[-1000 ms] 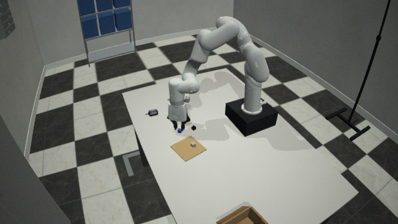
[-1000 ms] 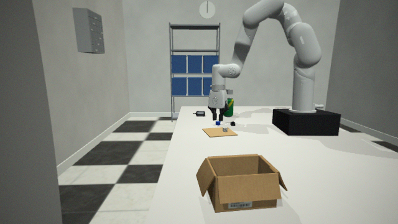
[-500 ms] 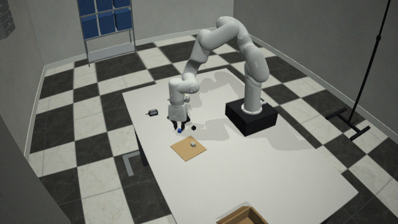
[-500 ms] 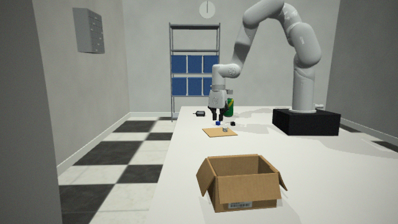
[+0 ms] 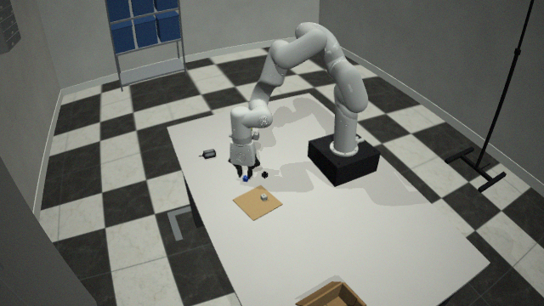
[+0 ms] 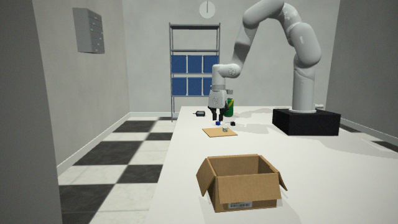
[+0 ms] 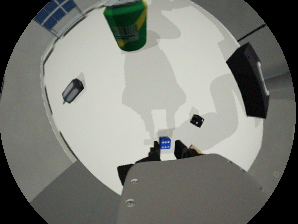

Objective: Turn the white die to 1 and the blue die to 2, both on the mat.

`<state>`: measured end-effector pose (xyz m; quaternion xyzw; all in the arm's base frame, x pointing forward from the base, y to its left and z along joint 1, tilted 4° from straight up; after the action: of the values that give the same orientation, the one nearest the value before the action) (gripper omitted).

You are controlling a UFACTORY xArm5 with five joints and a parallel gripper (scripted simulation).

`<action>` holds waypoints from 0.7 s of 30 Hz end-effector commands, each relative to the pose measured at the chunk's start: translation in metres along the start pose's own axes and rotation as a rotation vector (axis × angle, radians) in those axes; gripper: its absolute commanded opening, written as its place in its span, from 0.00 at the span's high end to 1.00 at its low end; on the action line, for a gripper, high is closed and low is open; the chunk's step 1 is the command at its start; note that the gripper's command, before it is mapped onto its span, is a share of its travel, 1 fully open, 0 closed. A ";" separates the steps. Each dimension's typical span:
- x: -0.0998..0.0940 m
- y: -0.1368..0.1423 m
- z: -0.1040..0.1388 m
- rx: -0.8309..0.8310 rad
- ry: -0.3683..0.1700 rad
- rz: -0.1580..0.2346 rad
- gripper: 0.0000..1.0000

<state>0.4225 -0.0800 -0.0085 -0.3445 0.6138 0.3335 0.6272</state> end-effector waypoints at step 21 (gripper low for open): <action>0.019 -0.002 -0.001 0.000 -0.001 -0.003 0.64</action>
<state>0.4223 -0.0811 -0.0249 -0.3443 0.6140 0.3336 0.6270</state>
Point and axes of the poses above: the point where the finger pads meet when closed, its own x axis out along the fingers, its own y axis across the jaws, z = x × y, the point moved 3 cm from there along -x, back along the fingers, and after that the axes turned 4 degrees about -x, right-handed, at the moved point
